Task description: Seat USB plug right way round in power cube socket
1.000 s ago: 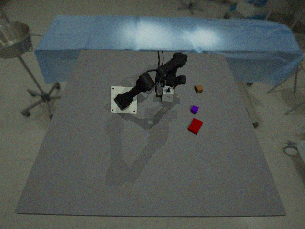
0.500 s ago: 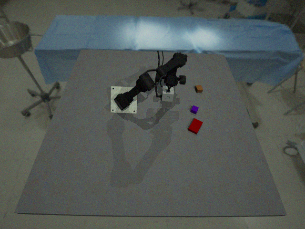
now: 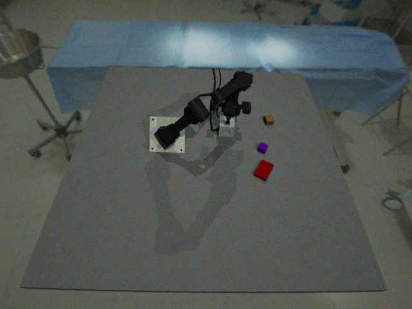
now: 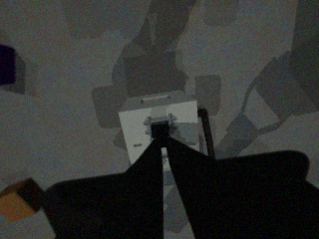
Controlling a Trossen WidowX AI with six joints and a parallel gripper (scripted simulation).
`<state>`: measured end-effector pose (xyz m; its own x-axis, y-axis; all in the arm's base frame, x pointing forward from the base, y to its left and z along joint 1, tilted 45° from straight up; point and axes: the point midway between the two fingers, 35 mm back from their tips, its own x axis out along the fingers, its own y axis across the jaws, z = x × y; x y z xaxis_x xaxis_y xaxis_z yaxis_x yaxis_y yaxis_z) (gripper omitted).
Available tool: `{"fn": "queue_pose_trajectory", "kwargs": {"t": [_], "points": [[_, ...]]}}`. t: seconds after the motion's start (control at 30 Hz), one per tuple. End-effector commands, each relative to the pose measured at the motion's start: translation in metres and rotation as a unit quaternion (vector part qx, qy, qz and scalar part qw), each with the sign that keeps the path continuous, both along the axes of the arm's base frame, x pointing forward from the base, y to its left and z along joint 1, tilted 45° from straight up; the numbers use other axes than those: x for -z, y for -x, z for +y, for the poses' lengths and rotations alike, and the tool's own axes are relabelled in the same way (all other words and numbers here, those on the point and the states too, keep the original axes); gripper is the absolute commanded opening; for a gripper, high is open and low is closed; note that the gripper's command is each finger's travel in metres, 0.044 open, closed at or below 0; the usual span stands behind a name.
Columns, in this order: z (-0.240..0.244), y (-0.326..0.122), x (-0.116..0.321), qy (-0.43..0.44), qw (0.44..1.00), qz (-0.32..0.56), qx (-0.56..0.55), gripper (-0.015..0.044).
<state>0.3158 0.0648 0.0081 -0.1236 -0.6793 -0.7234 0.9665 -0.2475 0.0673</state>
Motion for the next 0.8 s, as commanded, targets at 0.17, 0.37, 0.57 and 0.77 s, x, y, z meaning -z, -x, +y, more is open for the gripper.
{"fn": "queue_pose_trajectory", "kwargs": {"t": [0.17, 0.37, 0.57, 0.77], "points": [[0.004, -0.001, -0.004, 0.000, 1.000, 0.000, 0.000, 0.0000], [0.006, -0.001, -0.007, 0.000, 1.000, 0.000, 0.000, 0.0000], [0.009, -0.002, -0.010, 0.000, 1.000, 0.000, 0.000, 0.0000], [0.012, -0.002, -0.013, 0.000, 1.000, 0.000, 0.000, 0.0000]]}}
